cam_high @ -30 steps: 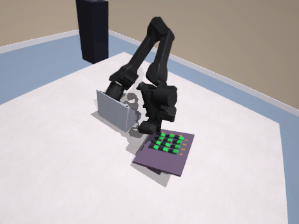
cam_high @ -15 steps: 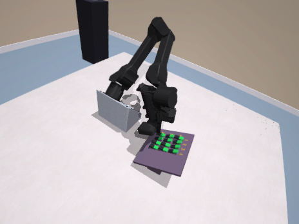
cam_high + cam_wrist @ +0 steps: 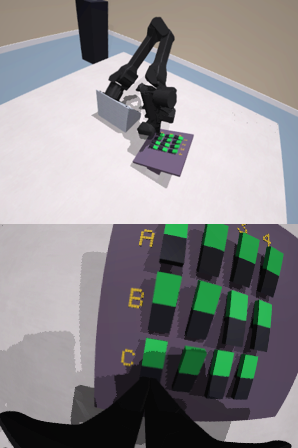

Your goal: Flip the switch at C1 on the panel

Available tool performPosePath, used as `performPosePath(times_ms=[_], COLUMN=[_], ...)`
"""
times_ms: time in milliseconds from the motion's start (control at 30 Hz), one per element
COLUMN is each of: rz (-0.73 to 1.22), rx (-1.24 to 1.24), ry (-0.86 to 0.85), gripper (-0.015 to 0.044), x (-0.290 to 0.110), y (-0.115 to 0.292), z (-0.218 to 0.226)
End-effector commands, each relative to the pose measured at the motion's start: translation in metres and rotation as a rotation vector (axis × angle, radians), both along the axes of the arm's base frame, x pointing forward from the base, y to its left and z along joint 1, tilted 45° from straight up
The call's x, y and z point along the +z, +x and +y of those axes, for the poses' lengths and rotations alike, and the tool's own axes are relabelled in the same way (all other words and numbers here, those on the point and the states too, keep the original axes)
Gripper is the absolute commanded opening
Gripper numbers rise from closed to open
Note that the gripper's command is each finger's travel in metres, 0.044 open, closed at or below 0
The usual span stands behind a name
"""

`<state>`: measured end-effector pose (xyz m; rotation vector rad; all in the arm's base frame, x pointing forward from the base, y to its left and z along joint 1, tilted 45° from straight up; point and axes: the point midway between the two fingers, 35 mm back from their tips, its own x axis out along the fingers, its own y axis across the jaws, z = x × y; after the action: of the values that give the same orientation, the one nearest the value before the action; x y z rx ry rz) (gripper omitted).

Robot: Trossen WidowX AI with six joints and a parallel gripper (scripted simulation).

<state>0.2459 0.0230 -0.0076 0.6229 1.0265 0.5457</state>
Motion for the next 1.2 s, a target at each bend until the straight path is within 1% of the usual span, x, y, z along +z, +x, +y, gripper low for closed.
performPosePath(times_ms=[0, 1167], rz=[0.003, 0.003], rx=[-0.003, -0.002], ry=[-0.002, -0.002], gripper=[0.0000, 0.0000], x=[-0.0011, -0.0039], y=[0.0001, 0.0020], z=[-0.0001, 0.0032])
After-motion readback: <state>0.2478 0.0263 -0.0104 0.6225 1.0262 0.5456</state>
